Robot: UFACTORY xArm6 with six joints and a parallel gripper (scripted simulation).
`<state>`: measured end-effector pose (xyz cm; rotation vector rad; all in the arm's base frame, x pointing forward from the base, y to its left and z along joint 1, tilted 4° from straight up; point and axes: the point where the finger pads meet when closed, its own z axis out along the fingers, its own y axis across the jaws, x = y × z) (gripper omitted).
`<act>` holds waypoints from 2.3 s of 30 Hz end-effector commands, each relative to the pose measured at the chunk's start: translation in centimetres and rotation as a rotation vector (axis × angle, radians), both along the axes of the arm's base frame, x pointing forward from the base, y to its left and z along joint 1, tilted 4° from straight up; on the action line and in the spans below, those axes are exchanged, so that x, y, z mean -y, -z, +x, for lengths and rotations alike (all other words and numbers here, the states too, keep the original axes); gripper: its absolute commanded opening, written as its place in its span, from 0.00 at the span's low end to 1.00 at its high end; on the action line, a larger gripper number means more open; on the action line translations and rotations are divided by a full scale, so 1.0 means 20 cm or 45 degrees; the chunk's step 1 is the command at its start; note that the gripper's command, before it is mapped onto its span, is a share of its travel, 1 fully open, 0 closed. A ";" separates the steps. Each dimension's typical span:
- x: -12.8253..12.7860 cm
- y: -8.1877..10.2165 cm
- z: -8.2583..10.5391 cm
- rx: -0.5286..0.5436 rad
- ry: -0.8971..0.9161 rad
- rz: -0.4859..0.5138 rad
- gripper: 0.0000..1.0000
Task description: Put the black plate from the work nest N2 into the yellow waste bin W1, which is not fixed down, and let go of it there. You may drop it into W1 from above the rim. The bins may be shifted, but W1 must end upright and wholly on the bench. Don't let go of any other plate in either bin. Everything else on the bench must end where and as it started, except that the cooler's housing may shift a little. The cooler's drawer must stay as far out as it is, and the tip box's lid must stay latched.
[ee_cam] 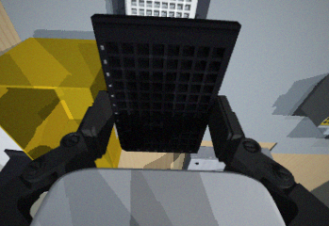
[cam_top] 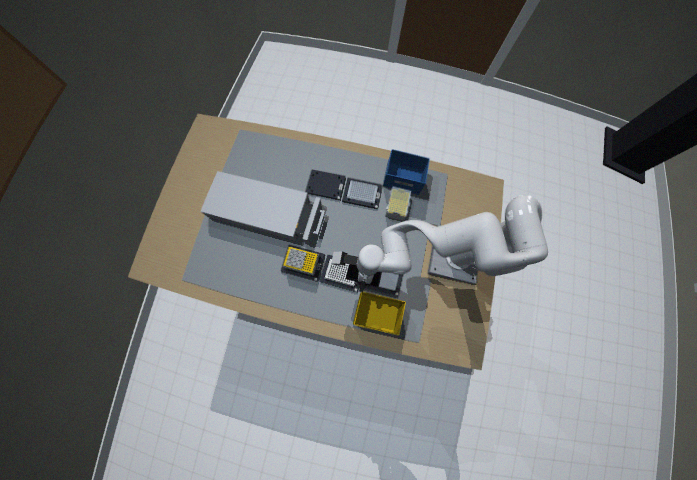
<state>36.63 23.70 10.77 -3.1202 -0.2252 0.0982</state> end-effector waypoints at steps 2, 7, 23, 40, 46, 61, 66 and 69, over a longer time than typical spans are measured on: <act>-0.07 -0.01 -0.05 0.005 0.000 0.003 0.00; -0.11 -0.02 -0.09 0.005 0.000 0.003 0.00; -0.26 -0.02 -0.23 0.005 0.000 0.003 0.00; -0.40 -0.03 -0.36 0.005 0.000 0.004 0.00; -0.44 -0.04 -0.40 0.005 0.000 0.004 0.00; -0.57 -0.05 -0.52 0.004 0.000 0.004 0.00; -0.61 -0.05 -0.56 0.004 0.000 0.004 0.00; -0.61 -0.05 -0.56 0.004 0.000 0.004 0.00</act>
